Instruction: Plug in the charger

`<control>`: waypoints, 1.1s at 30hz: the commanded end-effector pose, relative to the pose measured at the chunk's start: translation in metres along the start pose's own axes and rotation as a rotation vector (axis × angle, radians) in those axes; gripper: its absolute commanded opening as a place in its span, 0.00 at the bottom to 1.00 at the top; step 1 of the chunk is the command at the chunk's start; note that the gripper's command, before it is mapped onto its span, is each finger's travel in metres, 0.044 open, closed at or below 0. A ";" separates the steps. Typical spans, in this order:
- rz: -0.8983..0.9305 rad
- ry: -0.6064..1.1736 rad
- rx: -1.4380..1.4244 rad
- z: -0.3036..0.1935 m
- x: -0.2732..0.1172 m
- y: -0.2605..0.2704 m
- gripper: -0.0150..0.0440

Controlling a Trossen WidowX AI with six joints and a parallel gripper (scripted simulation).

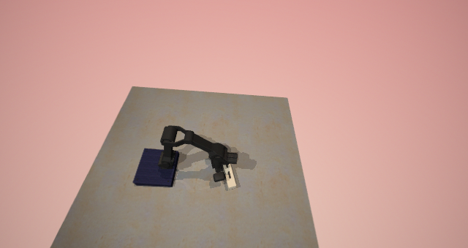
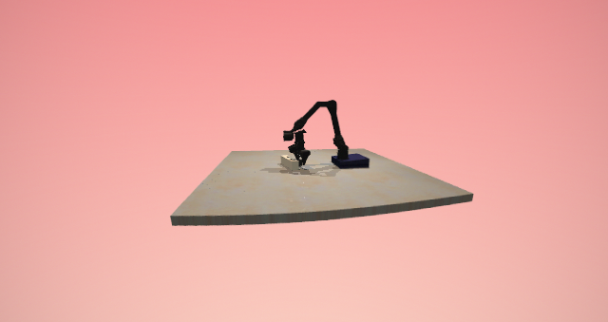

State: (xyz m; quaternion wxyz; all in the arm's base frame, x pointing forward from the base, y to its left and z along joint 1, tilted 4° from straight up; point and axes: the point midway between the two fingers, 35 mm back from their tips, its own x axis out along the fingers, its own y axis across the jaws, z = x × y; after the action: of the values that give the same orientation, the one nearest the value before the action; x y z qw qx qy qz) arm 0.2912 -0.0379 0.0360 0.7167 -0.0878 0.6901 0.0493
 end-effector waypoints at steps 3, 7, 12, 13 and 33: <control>0.005 0.006 -0.003 -0.010 0.002 0.000 1.00; 0.005 0.007 -0.003 -0.016 0.002 0.000 1.00; 0.005 0.008 -0.003 -0.022 0.003 0.000 1.00; 0.005 0.008 -0.003 -0.023 0.003 0.000 1.00; 0.005 0.010 -0.003 -0.048 0.005 0.001 1.00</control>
State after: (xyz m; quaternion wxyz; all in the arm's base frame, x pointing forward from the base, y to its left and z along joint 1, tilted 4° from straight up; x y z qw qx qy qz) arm 0.2501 -0.0467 0.0317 0.7149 -0.0881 0.6919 0.0490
